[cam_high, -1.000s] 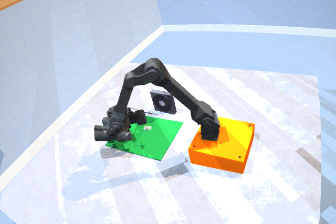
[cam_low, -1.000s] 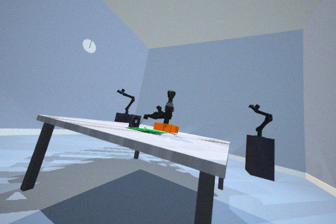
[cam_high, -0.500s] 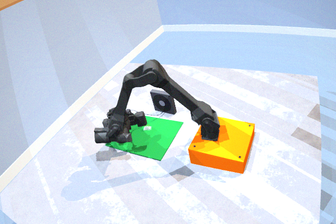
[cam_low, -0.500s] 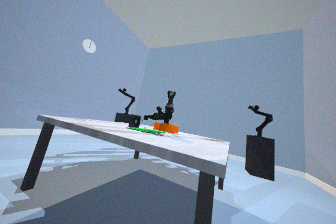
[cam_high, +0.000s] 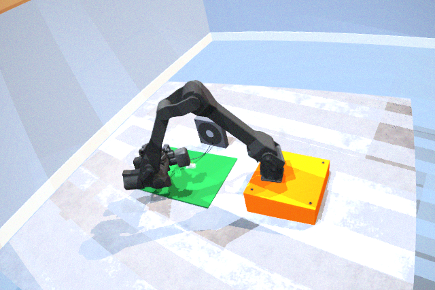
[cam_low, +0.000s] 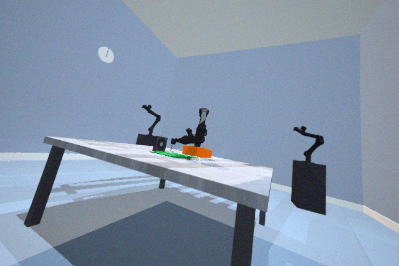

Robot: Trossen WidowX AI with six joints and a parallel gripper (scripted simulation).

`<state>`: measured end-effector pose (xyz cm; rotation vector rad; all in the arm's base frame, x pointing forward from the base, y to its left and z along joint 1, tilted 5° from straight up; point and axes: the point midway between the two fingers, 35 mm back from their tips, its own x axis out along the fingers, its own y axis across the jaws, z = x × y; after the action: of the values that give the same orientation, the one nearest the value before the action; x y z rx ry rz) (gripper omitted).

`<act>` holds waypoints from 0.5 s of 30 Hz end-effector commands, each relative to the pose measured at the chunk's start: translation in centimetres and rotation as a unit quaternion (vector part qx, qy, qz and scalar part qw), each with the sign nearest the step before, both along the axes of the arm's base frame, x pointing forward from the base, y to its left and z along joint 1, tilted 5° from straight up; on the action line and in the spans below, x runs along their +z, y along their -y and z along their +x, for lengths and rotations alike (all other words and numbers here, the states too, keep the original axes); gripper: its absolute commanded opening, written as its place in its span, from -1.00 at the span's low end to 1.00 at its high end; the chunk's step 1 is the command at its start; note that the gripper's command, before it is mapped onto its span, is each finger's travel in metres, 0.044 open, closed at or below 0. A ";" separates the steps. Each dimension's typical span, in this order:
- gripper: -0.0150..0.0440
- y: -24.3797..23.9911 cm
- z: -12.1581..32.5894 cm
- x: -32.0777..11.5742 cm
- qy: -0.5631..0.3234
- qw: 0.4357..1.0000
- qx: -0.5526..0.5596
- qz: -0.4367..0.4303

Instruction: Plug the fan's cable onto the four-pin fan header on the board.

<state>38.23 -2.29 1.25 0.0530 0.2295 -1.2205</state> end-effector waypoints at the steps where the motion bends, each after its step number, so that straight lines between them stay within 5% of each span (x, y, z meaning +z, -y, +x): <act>1: -0.49 -0.1 0.0 -0.4 0.000 1.000 0.000 0.000; 15: -0.49 -0.3 0.0 -1.5 0.000 1.000 0.000 0.000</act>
<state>38.23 -2.04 0.14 0.0517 0.2305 -1.2205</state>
